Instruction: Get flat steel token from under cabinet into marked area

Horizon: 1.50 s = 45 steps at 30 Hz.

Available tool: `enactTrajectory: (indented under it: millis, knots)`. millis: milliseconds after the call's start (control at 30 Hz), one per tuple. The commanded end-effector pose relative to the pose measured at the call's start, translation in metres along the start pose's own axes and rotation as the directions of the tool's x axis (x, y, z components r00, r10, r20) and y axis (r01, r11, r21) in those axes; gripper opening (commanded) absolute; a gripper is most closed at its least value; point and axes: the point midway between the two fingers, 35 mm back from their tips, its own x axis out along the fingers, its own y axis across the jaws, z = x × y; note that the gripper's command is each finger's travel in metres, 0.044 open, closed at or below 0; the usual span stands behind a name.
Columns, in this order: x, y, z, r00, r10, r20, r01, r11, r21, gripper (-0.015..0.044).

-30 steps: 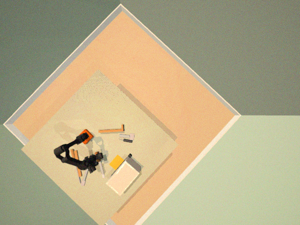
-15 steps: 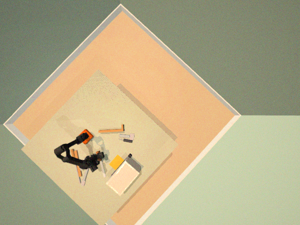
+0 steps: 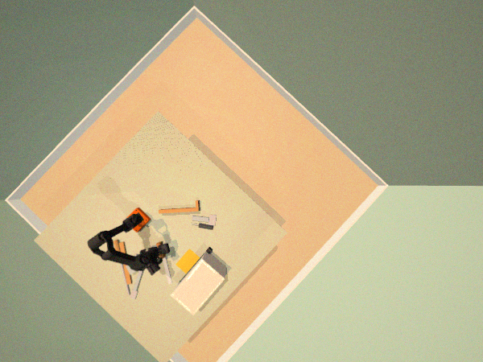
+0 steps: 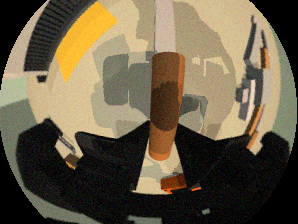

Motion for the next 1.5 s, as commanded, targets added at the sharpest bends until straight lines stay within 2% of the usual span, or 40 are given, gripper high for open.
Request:
enactTrajectory:
  millis: [0, 1467]
  knots:
    - [-0.001, 0.005, -0.001, 1.0, 0.002, 0.003, -0.002, 1.0, -0.002, 0.0]
    - [-0.001, 0.043, -0.022, 1.0, 0.006, 0.001, -0.006, 1.0, -0.001, 0.0]
